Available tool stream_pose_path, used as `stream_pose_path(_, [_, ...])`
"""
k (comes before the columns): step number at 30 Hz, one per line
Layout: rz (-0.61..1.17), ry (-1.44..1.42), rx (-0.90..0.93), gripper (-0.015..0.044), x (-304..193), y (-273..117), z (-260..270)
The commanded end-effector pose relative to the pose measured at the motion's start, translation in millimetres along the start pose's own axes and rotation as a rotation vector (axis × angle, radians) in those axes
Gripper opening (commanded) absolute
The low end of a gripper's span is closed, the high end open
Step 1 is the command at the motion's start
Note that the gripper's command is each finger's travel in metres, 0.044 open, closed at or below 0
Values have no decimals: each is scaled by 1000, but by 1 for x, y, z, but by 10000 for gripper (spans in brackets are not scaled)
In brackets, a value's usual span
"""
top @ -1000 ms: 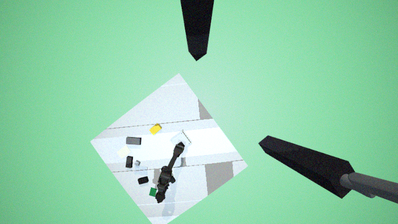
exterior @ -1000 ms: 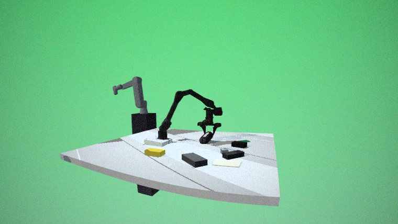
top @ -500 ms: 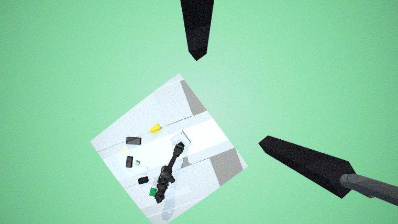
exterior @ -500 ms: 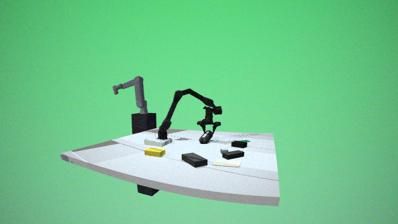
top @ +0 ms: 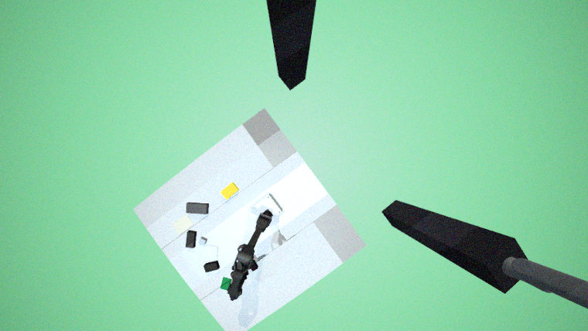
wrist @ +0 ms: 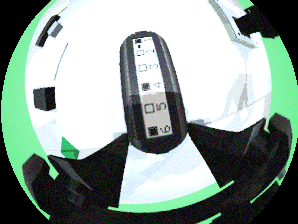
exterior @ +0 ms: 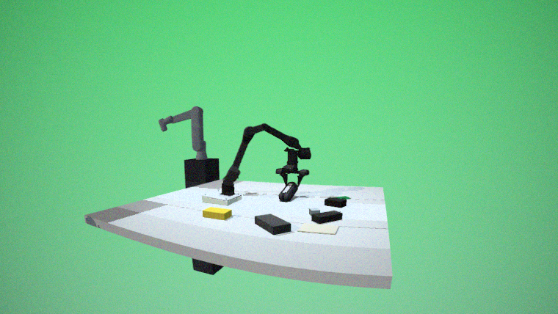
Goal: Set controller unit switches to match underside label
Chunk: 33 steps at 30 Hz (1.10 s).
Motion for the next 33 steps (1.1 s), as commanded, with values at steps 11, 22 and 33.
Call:
stream_pose_path(11, [4,-2,9,336,7,-14,0])
stream_pose_path(22, [3,-2,9,336,13,-21,-1])
stream_pose_path(33, [3,-2,9,336,19,-27,-1])
Point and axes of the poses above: the point midway between the two fingers, 35 mm back from their tips, its own y axis out along the fingers, its own z axis across the jaws, x = y × z, the point moved 4 cm from there along -y, back along the fingers, and after that the axes turned 5 degrees about -y, right-handed, at the moved point
